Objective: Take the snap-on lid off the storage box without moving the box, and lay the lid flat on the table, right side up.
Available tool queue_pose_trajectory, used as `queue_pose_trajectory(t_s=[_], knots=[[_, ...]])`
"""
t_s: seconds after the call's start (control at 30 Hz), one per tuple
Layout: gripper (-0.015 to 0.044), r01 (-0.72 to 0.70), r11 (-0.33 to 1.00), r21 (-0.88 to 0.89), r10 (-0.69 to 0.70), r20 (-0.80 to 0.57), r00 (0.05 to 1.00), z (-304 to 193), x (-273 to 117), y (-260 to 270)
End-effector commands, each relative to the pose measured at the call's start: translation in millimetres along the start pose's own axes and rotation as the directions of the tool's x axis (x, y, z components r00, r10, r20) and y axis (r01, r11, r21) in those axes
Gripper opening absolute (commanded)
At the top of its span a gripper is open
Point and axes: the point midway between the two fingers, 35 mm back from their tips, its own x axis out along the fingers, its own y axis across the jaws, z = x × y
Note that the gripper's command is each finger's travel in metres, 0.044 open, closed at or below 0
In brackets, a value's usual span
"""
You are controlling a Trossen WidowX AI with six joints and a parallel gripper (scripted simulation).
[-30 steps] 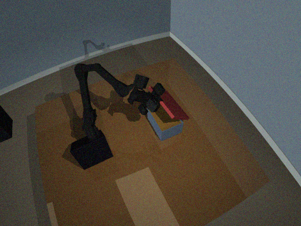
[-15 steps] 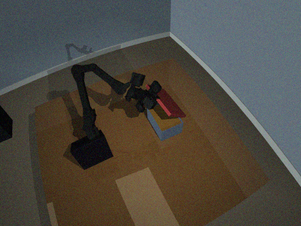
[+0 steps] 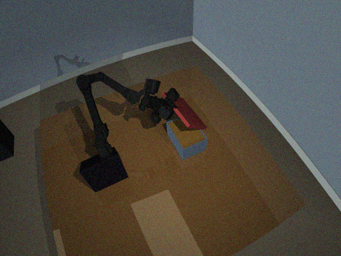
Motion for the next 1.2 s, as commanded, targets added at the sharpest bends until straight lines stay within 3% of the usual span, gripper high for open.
queue_pose_trajectory(t_s=[0.0,1.17], knots=[[0.0000,-0.015,1.000,-0.002,0.015,0.002,1.000,-9.6,-3.1,3.1],[0.0000,-0.015,1.000,0.001,0.015,-0.001,1.000,-79.5,-11.1,-3.6]])
